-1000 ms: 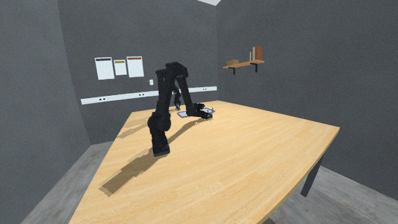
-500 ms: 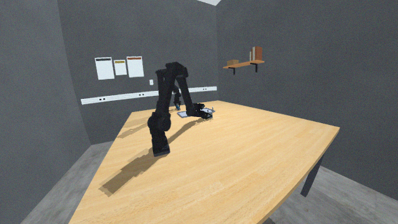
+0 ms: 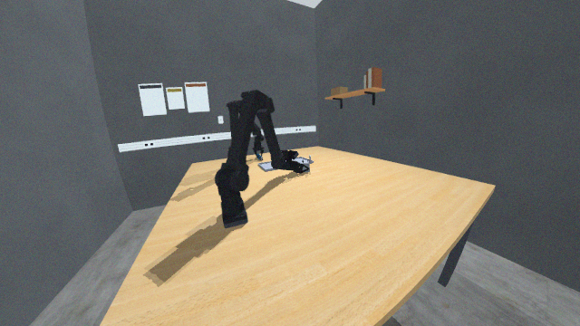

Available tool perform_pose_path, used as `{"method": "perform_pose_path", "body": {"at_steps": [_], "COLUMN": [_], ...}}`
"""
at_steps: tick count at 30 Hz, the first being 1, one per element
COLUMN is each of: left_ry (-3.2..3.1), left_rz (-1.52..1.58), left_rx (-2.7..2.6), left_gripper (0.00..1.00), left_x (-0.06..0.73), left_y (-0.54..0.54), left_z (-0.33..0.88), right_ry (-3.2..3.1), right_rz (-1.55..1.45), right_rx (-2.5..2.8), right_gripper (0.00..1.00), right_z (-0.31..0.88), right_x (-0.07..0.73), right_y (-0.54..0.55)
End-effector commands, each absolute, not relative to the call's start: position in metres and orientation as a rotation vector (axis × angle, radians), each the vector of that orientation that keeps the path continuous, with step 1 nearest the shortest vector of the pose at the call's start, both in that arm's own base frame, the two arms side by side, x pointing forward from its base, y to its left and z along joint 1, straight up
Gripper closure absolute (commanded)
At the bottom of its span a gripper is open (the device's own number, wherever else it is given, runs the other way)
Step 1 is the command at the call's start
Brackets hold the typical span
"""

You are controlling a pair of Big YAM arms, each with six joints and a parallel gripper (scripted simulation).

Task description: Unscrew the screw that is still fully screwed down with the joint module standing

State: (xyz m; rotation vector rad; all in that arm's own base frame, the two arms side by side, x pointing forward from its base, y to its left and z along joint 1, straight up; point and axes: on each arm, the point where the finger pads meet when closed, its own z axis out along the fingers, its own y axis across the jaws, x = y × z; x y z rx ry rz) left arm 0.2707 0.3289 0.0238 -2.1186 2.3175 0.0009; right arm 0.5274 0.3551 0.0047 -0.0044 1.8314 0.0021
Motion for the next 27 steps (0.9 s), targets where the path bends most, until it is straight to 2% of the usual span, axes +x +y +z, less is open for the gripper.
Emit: {"method": "perform_pose_path", "body": {"at_steps": [1, 11, 12, 27], "left_ry": [2.293, 2.293, 2.293, 2.293], "left_rz": [0.006, 0.006, 0.006, 0.006], "left_rx": [-2.100, -2.100, -2.100, -2.100], "left_gripper": [0.51, 0.51, 0.43, 0.43], "left_x": [0.2782, 0.2782, 0.2782, 0.2782], "left_y": [0.3384, 0.3384, 0.3384, 0.3384], "left_z": [0.0324, 0.0324, 0.0324, 0.0324], "right_ry": [1.822, 1.822, 1.822, 1.822], "right_rz": [0.014, 0.014, 0.014, 0.014], "right_rx": [0.003, 0.003, 0.003, 0.003], "right_gripper": [0.41, 0.41, 0.41, 0.41], "right_z": [0.0043, 0.0043, 0.0043, 0.0043], "right_x": [0.5368, 0.5368, 0.5368, 0.5368], "right_y": [0.3629, 0.3629, 0.3629, 0.3629]}}
